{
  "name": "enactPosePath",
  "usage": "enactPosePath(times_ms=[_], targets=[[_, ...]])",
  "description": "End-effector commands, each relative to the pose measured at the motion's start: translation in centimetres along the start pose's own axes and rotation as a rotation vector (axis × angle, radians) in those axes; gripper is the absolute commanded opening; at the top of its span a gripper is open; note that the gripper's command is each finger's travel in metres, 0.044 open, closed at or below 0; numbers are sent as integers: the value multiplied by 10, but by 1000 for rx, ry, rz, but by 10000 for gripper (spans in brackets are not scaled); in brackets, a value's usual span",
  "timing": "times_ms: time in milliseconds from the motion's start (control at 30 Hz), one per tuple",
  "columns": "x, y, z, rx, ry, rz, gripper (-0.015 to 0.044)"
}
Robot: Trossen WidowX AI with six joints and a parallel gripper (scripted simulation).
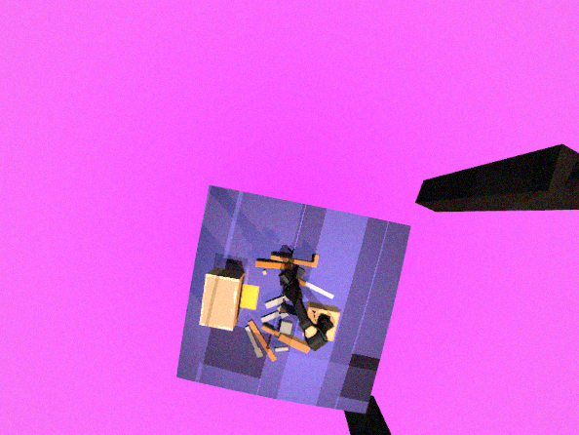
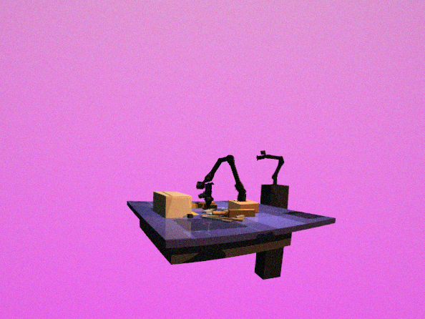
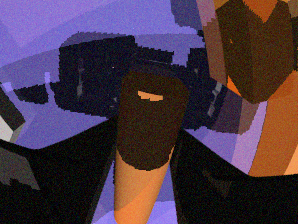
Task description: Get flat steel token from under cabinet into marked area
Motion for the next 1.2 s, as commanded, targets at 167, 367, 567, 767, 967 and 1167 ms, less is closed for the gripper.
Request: enactPosePath(times_ms=[167, 367, 567, 767, 967, 1167], targets=[[16, 2, 3, -5, -2, 4, 0], [28, 3, 5, -5, -1, 3, 0], [40, 5, 9, -5, -1, 3, 0], [52, 7, 12, -5, -1, 3, 0], [64, 8, 15, -5, -1, 3, 0], [76, 9, 15, -5, -1, 3, 0]])
Point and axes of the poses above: the point midway between the two fingers, 35 mm back from their tips, its own x axis back along the fingers, its own y axis across the jaws, z = x × y, the point moved 1 cm from there along x, back along the fingers, and after that the axes turned 4 degrees about -x, right-handed, at the moved point
